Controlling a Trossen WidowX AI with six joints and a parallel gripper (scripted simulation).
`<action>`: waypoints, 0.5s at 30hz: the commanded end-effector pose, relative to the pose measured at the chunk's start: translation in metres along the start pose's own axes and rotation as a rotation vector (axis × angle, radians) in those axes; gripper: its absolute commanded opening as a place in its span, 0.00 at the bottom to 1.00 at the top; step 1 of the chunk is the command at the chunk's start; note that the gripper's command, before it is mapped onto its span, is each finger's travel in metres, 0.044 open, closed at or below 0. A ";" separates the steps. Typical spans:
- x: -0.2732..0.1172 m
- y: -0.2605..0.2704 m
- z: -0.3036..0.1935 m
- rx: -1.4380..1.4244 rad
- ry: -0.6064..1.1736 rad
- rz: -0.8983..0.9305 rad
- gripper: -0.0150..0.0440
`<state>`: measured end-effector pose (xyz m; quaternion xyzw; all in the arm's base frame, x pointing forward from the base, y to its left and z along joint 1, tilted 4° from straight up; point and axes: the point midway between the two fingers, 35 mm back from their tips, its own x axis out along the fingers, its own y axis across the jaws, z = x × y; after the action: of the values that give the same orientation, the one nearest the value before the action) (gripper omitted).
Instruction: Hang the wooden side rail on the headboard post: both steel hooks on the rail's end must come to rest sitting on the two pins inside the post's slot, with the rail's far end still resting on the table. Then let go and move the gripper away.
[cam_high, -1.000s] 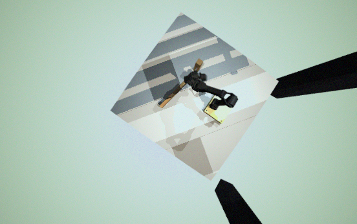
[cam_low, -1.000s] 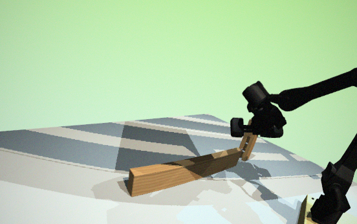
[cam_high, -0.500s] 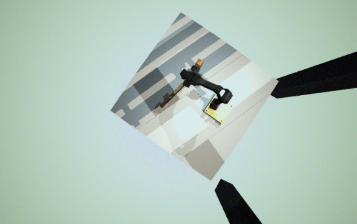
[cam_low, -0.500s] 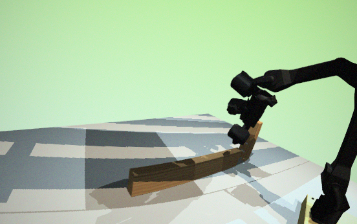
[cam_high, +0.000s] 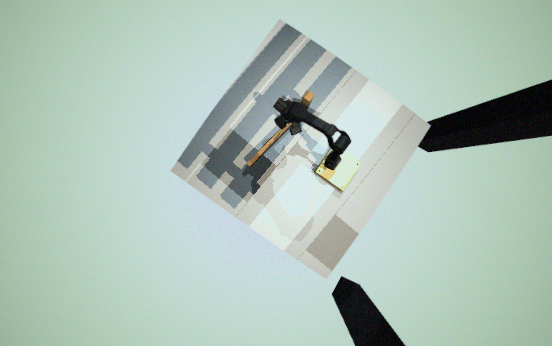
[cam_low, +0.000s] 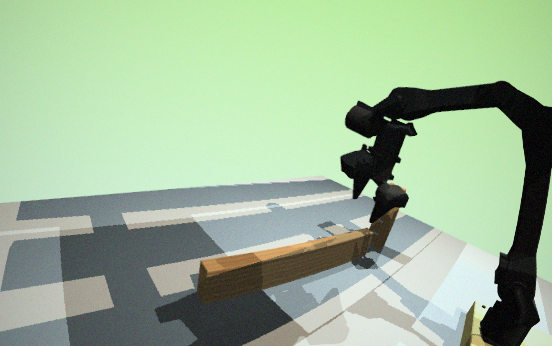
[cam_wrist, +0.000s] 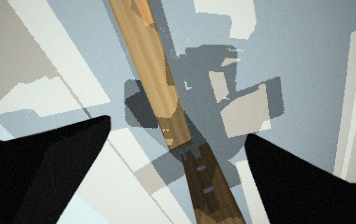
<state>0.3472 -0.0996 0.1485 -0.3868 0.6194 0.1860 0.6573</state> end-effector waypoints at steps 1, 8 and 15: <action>-0.010 0.006 0.013 -0.406 -0.113 0.165 1.00; -0.010 0.006 0.013 -0.406 -0.113 0.165 1.00; 0.003 0.008 0.014 -0.406 -0.113 0.165 1.00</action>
<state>0.3501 -0.0851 0.1541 -0.4482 0.5626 0.3754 0.5846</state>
